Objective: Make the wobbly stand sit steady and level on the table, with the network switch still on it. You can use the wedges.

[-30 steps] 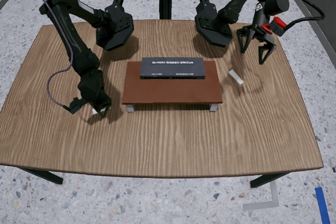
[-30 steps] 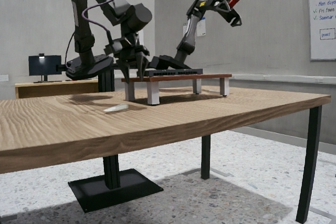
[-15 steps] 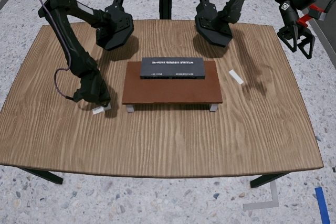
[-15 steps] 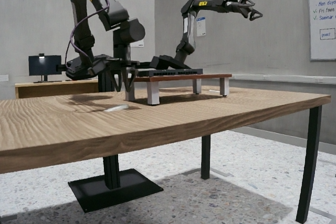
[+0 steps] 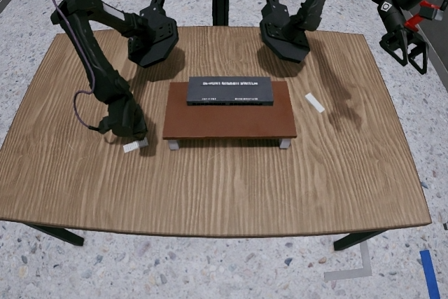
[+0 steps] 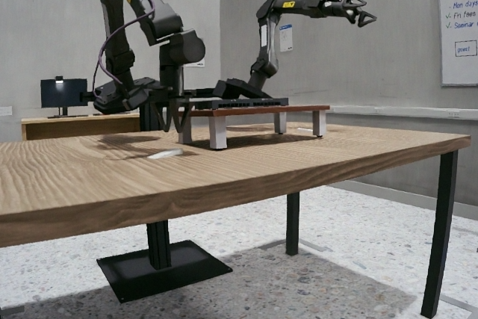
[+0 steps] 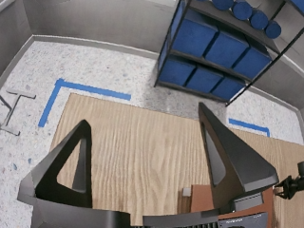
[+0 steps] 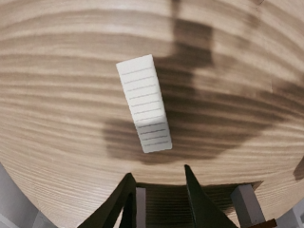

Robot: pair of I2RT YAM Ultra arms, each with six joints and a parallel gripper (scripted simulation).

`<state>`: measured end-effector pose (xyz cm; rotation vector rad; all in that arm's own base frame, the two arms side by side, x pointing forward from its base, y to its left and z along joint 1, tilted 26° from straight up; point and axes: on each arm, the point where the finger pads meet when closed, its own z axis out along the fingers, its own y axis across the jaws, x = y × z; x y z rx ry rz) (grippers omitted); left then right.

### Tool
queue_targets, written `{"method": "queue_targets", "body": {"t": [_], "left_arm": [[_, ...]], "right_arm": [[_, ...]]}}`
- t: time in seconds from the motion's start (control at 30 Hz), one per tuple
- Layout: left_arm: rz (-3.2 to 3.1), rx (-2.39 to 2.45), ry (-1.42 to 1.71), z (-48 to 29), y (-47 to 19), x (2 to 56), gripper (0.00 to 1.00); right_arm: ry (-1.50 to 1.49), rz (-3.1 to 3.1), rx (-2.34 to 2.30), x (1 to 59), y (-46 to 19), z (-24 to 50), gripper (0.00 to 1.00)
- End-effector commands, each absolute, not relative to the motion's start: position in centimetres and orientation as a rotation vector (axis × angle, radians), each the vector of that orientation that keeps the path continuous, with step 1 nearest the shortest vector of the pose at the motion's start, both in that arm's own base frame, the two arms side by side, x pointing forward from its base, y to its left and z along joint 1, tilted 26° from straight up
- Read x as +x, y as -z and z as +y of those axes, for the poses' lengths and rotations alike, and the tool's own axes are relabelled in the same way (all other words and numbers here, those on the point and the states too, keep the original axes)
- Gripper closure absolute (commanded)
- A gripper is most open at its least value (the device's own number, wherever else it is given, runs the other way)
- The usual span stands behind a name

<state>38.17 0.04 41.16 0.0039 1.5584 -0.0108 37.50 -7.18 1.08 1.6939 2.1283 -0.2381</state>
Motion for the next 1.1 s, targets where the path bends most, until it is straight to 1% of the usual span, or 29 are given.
{"method": "queue_targets", "body": {"t": [0.0, 0.03, 0.1, 0.47, 0.5, 0.53, 0.57, 0.7, 0.73, 0.8, 0.93, 0.97, 1.0, 1.07], "left_arm": [[1.569, 0.017, 0.012, -0.5, -40.9, 37.8, 0.0], [1.581, 0.016, 0.01, -0.5, -40.2, 37.6, 0.0], [1.554, 0.017, 0.011, -0.5, -41.5, 37.5, 0.0], [1.554, 0.021, 0.015, -0.6, -41.5, 37.5, 0.0], [1.554, 0.021, 0.015, -0.6, -41.5, 37.5, 0.0], [1.554, 0.021, 0.015, -0.6, -41.5, 37.5, 0.0], [1.554, 0.021, 0.015, -0.6, -41.5, 37.5, 0.0], [1.554, 0.021, 0.015, -0.6, -41.5, 37.5, 0.0], [1.554, 0.021, 0.015, -0.6, -41.5, 37.5, 0.0], [1.554, 0.021, 0.015, -0.6, -41.5, 37.5, 0.0], [1.554, 0.021, 0.015, -0.6, -41.5, 37.5, 0.0], [1.554, 0.021, 0.015, -0.6, -41.5, 37.5, 0.0], [1.554, 0.021, 0.015, -0.6, -41.5, 37.5, 0.0], [1.554, 0.021, 0.015, -0.6, -41.5, 37.5, 0.0]], "right_arm": [[0.203, 2.089, 1.643, 38.8, -2.9, -6.8, 0.57], [0.203, 2.087, 1.641, 38.8, -2.9, -6.9, 0.57], [0.203, 2.087, 1.641, 38.8, -2.9, -6.9, 0.57], [0.198, 2.076, 1.633, 38.9, -3.1, -6.9, 0.57], [0.267, 2.14, 1.653, 36.6, -1.1, -6.9, 0.57], [0.194, 2.078, 1.636, 39.2, -3.3, -6.9, 0.57], [0.182, 2.066, 1.634, 39.7, -3.7, -6.9, 0.57], [0.187, 2.071, 1.636, 39.6, -3.9, -6.9, 0.57], [0.228, 2.081, 1.669, 38.8, -1.5, -8.1, 0.57], [0.265, 2.118, 1.675, 37.2, 0.0, -8.0, 0.57], [0.222, 2.093, 1.653, 38.6, -1.1, -7.7, 0.57], [0.259, 2.111, 1.678, 37.3, 0.3, -8.3, 0.57], [0.241, 2.1, 1.67, 38.3, 0.0, -8.3, 0.57], [0.243, 2.139, 1.671, 37.4, 1.1, -7.7, 0.57]]}}
